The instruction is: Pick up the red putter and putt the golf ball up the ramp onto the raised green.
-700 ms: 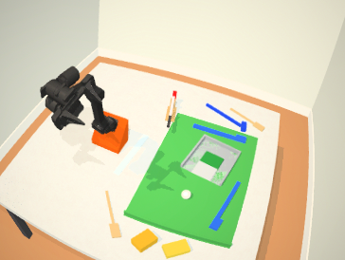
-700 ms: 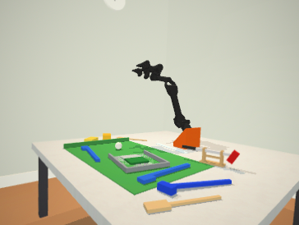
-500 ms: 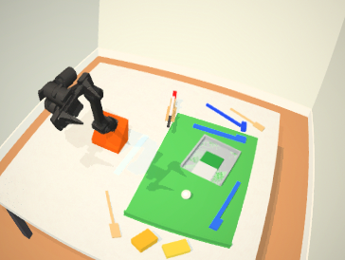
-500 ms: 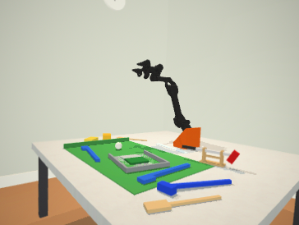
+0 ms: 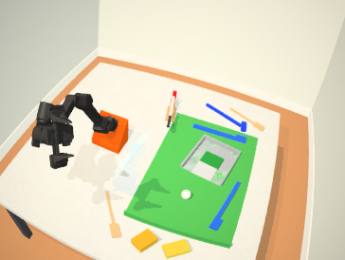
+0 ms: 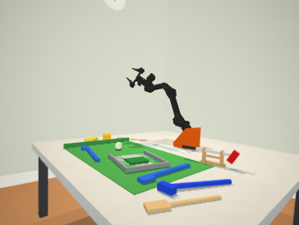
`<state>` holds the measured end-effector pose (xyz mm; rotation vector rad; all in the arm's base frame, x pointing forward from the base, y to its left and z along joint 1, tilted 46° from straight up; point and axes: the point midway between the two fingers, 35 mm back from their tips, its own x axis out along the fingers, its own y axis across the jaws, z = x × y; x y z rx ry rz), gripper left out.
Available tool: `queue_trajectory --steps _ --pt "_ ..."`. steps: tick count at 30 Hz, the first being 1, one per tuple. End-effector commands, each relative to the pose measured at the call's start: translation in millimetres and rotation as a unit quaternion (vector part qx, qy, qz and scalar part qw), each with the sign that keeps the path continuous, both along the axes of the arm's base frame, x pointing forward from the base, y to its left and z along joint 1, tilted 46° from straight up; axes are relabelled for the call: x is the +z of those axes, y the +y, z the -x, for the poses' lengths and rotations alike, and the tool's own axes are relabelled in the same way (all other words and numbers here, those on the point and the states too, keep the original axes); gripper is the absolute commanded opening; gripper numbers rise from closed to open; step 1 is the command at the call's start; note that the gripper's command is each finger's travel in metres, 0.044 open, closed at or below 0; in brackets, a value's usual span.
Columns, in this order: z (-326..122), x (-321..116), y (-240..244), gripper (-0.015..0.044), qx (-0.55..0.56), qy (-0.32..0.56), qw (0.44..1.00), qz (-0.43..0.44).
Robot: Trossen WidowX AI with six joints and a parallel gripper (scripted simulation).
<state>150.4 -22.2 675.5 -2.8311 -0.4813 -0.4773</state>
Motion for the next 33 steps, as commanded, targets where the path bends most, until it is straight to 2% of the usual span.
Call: queue_trajectory --steps 1,9,17,23,33 --pt "-12.6 2.5 -31.9 0.044 0.047 -0.017 0.995 -0.091" --pt "-63.9 -11.5 -95.8 0.044 0.125 -0.01 0.952 -0.278" --pt "-137.8 -55.5 -138.9 0.044 0.156 0.029 0.881 -0.445" --pt "-190.7 -94.6 -146.8 0.044 0.168 0.075 0.826 -0.533" --pt "-295.0 -198.2 -123.1 0.044 0.148 0.191 0.701 -0.671"
